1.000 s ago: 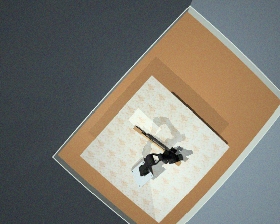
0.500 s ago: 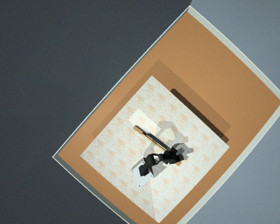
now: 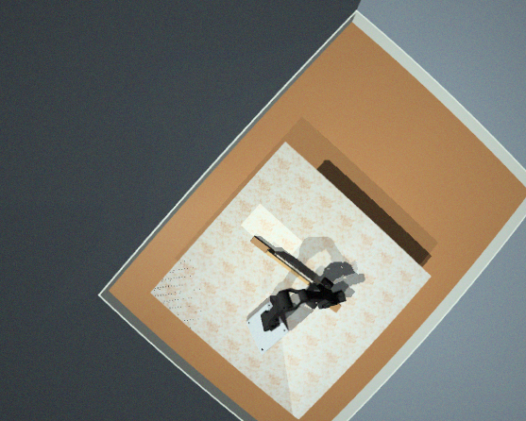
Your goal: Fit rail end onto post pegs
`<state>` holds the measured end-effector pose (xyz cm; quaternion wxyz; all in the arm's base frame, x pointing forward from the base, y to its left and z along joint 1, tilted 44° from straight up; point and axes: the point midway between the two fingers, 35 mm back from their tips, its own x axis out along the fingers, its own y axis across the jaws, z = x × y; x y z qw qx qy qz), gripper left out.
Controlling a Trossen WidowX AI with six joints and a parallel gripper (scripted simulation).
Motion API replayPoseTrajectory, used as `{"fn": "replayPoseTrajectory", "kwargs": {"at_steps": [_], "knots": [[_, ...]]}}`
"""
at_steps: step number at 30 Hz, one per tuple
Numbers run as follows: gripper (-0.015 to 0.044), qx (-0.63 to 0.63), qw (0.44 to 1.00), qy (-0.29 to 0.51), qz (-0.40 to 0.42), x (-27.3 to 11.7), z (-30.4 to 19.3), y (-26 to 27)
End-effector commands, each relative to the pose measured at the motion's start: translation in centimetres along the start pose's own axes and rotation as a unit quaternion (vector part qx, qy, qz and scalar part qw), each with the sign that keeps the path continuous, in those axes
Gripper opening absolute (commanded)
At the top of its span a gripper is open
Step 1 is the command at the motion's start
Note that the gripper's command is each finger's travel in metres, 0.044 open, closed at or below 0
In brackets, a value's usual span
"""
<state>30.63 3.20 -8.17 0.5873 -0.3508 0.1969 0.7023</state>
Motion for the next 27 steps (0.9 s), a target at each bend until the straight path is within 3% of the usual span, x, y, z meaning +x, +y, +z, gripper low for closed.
{"fn": "replayPoseTrajectory", "kwargs": {"at_steps": [1, 24, 27], "knots": [[0.0000, -0.001, 1.000, 0.004, -0.003, -0.16, -0.44, -0.15], [0.0000, -0.001, 1.000, 0.004, -0.003, -0.23, -1.14, -0.15], [0.0079, 0.000, 1.000, 0.001, 0.000, -0.05, -0.72, 0.00]]}}
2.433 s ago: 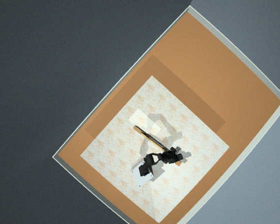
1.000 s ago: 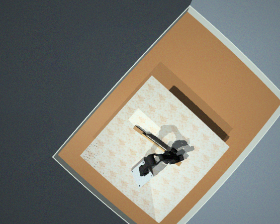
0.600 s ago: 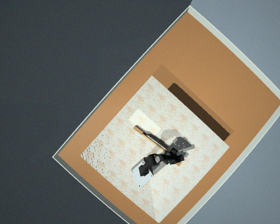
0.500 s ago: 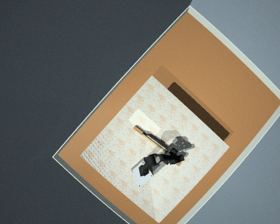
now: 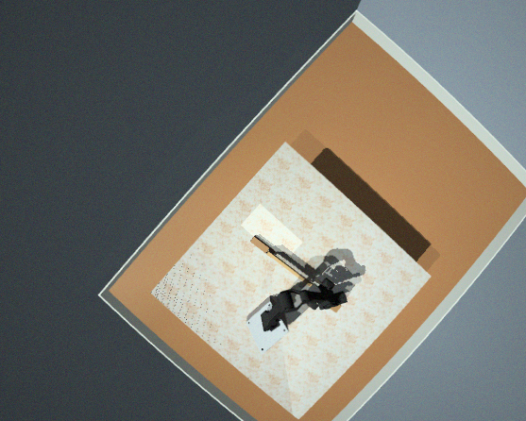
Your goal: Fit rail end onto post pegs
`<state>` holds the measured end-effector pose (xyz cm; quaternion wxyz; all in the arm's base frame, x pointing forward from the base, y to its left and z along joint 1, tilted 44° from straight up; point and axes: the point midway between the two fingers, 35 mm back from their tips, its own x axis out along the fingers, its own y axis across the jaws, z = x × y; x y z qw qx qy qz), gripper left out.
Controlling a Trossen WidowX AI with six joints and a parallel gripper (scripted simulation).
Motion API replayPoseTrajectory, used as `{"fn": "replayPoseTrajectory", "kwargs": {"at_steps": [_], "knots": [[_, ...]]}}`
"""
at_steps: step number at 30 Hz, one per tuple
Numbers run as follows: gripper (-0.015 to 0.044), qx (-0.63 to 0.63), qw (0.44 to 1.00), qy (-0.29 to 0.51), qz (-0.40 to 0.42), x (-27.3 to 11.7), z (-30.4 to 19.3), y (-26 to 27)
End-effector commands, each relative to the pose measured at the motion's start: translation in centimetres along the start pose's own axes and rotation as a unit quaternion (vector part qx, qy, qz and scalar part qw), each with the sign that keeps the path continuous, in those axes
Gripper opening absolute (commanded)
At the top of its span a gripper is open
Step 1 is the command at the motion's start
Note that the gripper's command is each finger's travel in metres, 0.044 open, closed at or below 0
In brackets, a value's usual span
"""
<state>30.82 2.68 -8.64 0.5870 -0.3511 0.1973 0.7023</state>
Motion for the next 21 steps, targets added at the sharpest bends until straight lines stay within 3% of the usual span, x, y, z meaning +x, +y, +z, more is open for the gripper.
{"fn": "replayPoseTrajectory", "kwargs": {"at_steps": [1, 14, 21], "knots": [[0.0105, 0.000, 1.000, 0.000, 0.000, 0.0, 0.0, 0.0], [0.0440, 0.000, 1.000, 0.000, 0.000, 0.0, 0.0, 0.0], [0.0440, 0.000, 1.000, 0.002, -0.002, -1.5, 1.5, 0.0]]}}
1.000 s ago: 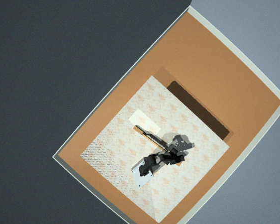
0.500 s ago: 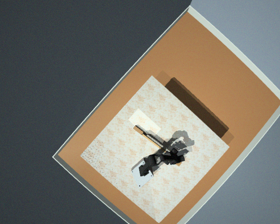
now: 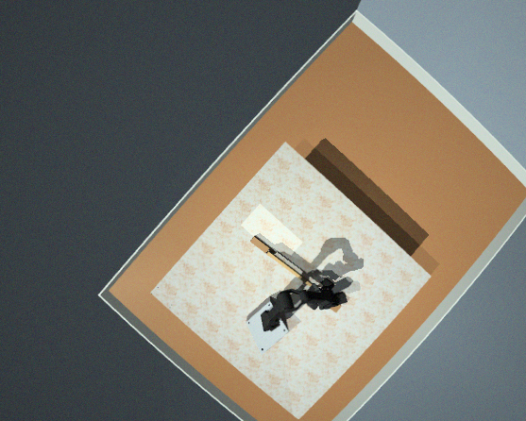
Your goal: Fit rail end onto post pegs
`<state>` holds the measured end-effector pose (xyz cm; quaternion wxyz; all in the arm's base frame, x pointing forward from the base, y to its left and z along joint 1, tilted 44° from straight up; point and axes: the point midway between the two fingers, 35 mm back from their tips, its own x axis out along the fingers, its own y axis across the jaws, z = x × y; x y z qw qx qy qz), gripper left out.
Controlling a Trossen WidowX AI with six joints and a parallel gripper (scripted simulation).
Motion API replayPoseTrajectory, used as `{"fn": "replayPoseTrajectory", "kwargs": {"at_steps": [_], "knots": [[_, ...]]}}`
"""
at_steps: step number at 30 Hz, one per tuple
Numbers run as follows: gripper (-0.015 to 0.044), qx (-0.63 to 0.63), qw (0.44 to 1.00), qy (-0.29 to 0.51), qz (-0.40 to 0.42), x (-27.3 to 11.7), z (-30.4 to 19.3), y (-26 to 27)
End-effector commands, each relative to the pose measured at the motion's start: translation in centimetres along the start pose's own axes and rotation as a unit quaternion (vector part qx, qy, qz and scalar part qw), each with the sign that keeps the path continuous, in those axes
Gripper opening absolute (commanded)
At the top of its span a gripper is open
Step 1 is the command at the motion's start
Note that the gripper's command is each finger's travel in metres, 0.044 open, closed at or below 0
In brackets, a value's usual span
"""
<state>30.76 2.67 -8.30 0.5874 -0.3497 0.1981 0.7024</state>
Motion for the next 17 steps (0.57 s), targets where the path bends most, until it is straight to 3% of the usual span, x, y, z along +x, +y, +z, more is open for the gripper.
{"fn": "replayPoseTrajectory", "kwargs": {"at_steps": [1, 17], "knots": [[0.0440, -0.002, 1.000, 0.003, -0.003, -2.11, 2.10, -0.03], [0.0440, -0.002, 1.000, 0.004, -0.003, -2.75, 2.78, 0.02]]}}
